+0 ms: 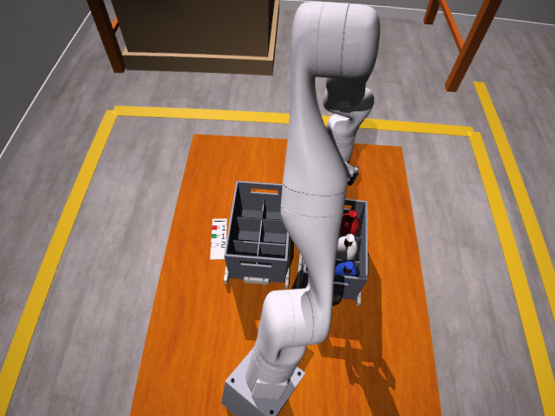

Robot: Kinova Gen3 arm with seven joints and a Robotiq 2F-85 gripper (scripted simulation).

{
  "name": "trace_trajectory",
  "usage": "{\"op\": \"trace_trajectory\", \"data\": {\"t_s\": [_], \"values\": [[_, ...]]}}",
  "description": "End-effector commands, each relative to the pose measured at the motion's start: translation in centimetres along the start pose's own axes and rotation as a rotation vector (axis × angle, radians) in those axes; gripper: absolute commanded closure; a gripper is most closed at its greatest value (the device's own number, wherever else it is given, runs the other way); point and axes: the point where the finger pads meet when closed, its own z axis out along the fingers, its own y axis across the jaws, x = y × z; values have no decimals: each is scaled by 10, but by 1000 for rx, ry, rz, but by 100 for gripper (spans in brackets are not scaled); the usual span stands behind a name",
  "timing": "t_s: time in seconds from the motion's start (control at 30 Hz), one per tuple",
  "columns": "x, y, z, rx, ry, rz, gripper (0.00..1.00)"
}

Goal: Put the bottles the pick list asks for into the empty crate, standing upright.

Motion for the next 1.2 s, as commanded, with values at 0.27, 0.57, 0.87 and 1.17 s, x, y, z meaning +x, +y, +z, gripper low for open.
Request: {"op": "trace_trajectory", "data": {"t_s": [0.27,0.57,0.87,1.17], "values": [[3,-51,-11,-2,-1,0,33],[2,-51,-11,-2,-1,0,33],[2,-51,-11,-2,-2,0,33],[2,-51,-11,-2,-2,0,33]]}}
